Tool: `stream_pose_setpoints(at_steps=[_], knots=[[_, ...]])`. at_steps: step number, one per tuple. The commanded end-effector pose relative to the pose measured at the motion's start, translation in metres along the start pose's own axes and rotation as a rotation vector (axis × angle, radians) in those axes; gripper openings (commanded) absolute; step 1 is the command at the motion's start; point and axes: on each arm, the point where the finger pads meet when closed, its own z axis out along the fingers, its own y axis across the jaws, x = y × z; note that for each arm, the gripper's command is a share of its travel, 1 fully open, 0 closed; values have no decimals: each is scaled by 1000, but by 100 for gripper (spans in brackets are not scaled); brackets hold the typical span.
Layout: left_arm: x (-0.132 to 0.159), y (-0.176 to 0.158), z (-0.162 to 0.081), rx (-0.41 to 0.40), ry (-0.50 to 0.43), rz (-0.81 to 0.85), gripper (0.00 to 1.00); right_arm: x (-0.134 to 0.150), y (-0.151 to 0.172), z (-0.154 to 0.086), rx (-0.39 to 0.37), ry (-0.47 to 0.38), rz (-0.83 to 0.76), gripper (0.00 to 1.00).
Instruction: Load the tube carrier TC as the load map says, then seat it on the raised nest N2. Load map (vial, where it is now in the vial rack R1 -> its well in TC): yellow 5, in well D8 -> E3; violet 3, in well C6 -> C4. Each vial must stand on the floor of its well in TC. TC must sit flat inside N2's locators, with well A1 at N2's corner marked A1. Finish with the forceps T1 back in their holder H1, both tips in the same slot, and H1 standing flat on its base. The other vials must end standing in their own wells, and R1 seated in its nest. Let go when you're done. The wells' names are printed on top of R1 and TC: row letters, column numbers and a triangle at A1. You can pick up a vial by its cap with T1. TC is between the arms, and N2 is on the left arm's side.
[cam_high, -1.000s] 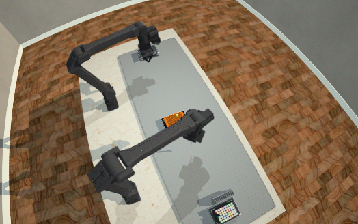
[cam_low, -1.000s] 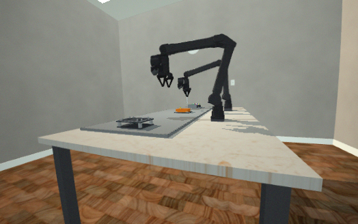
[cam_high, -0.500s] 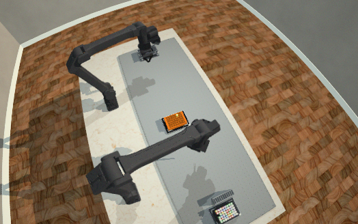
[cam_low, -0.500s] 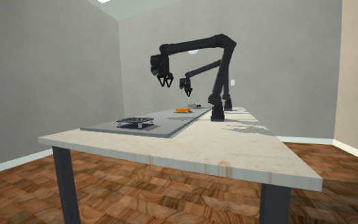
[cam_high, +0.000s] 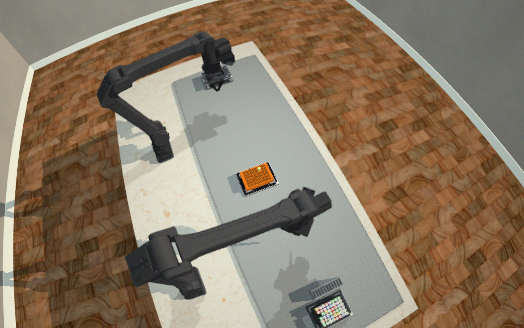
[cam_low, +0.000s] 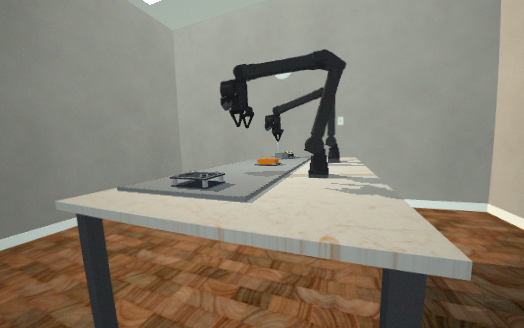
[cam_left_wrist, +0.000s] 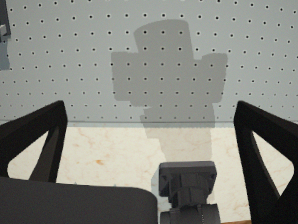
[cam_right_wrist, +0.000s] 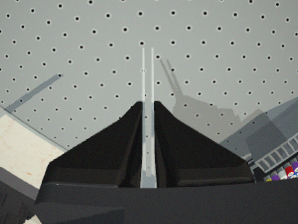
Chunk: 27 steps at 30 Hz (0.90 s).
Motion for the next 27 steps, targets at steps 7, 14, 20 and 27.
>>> stream_pose_setpoints(at_steps=[7, 14, 20, 27], knots=[[-9, 2, -14, -10, -36, 1, 100, 18, -29, -19, 43, -43, -22, 7], [-9, 2, -14, -10, -36, 1, 100, 31, -57, -32, 68, -60, -21, 7], [-9, 2, -14, -10, -36, 1, 100, 41, -71, -29, 62, -51, -21, 7], [-9, 2, -14, -10, -36, 1, 100, 63, -91, -19, 39, -29, -22, 7]])
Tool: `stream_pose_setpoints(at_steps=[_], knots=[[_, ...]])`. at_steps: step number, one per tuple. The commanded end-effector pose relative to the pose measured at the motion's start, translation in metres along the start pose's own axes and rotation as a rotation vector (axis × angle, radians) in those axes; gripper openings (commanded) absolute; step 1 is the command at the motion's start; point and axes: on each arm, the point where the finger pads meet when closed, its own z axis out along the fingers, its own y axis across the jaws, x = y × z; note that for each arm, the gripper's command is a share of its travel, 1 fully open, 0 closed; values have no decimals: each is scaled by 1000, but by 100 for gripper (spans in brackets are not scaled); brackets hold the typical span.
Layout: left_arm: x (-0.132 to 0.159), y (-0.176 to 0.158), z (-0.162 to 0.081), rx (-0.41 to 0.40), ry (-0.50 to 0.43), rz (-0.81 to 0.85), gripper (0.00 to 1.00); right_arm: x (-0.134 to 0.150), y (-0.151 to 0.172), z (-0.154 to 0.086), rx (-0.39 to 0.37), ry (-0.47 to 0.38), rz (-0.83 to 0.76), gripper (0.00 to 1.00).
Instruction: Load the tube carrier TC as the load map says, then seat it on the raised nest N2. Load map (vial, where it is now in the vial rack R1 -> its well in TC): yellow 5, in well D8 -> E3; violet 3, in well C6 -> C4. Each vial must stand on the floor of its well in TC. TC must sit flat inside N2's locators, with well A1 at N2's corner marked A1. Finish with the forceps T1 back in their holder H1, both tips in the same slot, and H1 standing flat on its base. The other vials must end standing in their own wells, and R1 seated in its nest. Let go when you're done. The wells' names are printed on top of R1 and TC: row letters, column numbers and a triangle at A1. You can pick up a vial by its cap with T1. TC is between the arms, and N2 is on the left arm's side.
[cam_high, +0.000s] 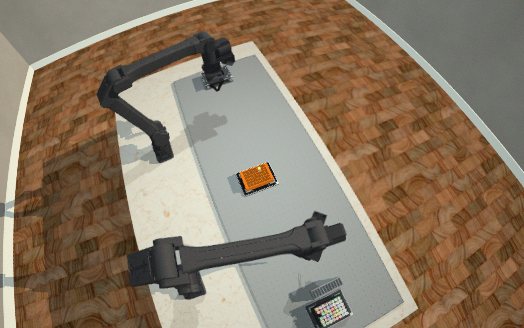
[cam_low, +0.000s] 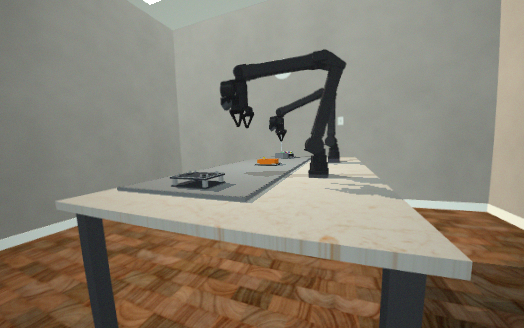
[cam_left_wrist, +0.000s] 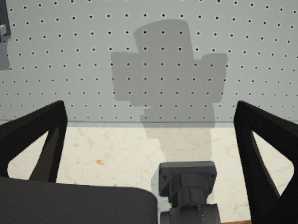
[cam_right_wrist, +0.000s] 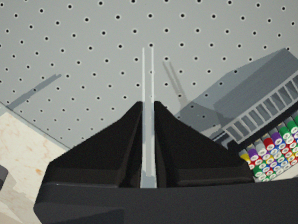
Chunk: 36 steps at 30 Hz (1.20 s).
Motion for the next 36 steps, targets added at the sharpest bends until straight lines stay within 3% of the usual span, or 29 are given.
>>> stream_pose_setpoints(at_steps=[1, 36], knots=[[-9, 2, -14, -10, -36, 1, 100, 1, -31, -18, 36, -27, -15, 7], [-9, 2, -14, -10, -36, 1, 100, 94, -119, -18, 33, -11, -15, 7]])
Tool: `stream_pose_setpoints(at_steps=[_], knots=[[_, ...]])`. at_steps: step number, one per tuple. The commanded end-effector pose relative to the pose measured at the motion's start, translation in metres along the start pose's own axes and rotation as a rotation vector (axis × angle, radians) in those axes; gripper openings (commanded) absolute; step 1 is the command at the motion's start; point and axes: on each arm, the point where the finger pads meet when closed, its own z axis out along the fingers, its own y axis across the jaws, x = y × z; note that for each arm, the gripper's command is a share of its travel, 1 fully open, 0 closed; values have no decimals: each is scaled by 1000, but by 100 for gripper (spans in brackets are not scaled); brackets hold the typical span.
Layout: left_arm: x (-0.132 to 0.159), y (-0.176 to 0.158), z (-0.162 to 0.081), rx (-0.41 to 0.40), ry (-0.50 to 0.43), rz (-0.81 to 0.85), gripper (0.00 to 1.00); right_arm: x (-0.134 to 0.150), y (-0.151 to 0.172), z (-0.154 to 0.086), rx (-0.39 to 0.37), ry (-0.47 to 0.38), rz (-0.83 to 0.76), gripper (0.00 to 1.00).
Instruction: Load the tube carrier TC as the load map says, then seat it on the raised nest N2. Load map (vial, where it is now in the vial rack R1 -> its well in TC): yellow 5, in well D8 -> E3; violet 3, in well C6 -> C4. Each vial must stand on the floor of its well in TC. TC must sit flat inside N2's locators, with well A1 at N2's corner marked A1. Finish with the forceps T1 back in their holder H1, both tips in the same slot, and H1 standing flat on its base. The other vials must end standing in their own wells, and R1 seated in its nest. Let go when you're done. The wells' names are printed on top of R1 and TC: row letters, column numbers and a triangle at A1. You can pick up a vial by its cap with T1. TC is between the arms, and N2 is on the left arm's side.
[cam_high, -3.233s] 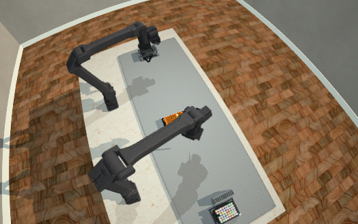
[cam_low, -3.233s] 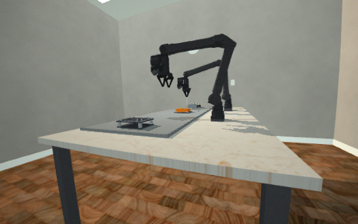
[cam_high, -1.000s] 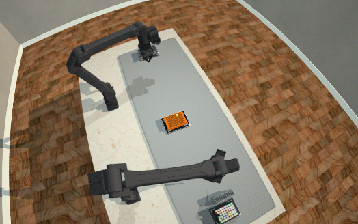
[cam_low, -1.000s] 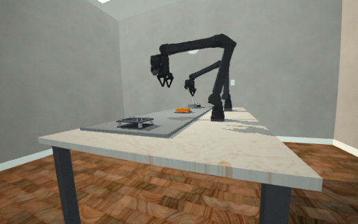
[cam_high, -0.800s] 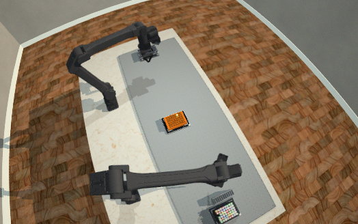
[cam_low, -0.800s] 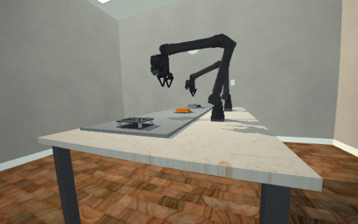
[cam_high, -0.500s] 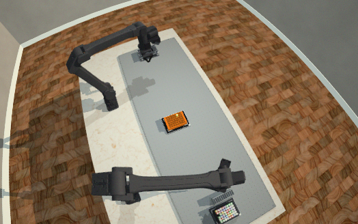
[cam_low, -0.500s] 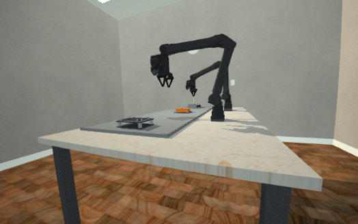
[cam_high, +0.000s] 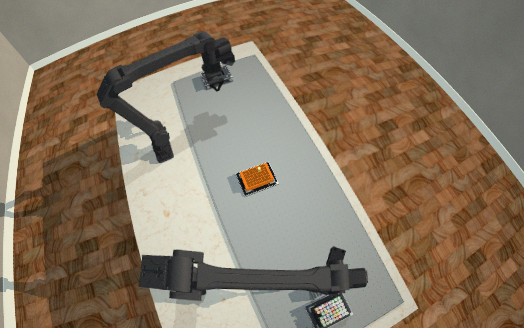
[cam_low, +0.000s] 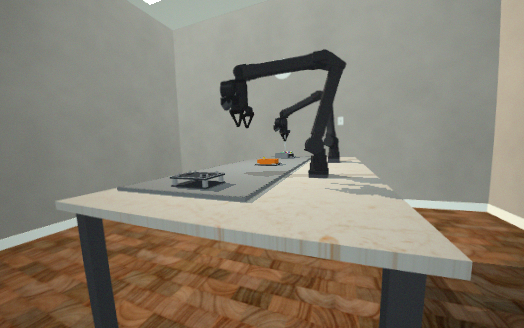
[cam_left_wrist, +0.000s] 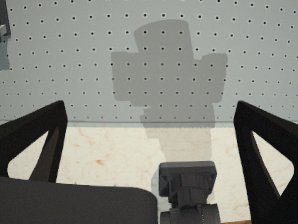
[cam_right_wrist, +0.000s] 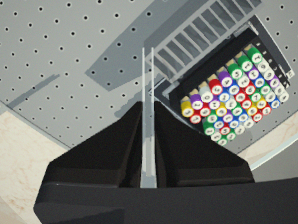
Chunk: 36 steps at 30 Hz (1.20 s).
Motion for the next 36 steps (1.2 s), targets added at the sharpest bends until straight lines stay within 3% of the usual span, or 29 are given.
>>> stream_pose_setpoints(at_steps=[1, 36], knots=[[-9, 2, -14, -10, -36, 1, 100, 9, -30, -18, 33, -11, -12, 7], [-9, 2, -14, -10, -36, 1, 100, 95, -110, -18, 34, -3, -12, 7]])
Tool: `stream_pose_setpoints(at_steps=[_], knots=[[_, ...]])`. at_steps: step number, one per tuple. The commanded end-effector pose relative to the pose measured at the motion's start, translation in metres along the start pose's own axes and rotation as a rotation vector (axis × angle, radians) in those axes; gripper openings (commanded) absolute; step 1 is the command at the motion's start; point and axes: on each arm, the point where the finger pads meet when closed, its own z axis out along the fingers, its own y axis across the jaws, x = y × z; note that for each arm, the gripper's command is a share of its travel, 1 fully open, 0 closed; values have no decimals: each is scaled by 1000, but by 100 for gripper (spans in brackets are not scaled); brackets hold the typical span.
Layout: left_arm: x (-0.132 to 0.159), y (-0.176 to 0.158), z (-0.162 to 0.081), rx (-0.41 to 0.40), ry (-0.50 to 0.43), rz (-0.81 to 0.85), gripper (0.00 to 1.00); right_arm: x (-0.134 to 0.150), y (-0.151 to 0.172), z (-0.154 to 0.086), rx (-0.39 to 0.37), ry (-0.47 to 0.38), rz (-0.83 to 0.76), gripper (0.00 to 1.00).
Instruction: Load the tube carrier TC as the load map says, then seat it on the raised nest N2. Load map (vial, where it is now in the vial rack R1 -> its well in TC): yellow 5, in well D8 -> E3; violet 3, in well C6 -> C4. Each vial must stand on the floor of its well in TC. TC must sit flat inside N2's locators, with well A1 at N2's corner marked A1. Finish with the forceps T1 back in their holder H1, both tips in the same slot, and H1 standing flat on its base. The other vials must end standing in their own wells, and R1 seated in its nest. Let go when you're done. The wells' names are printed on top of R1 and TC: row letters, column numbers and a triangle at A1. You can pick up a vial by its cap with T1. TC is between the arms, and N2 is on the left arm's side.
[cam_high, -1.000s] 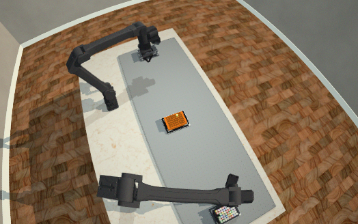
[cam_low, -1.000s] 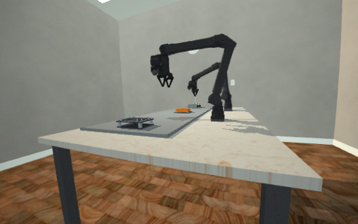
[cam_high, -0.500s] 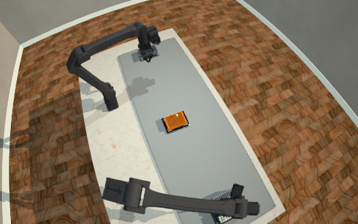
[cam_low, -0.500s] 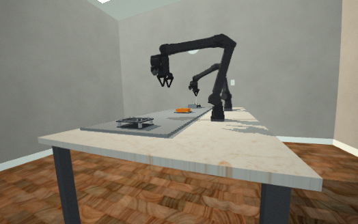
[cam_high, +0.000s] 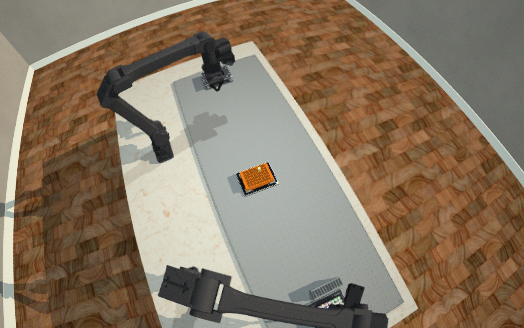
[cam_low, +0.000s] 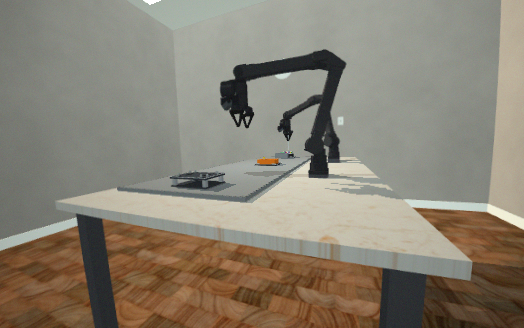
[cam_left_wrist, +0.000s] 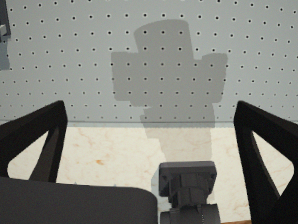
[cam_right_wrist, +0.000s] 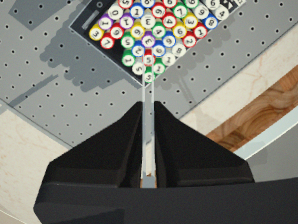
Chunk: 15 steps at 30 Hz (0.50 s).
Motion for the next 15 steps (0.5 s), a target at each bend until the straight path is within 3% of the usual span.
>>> stream_pose_setpoints(at_steps=[1, 3, 15], knots=[[-9, 2, -14, -10, -36, 1, 100, 6, -20, -17, 33, -4, -12, 7], [-9, 2, -14, -10, -36, 1, 100, -6, -17, -26, 47, -6, -34, 7], [-9, 2, -14, -10, -36, 1, 100, -4, -25, -26, 76, -15, -23, 7]])
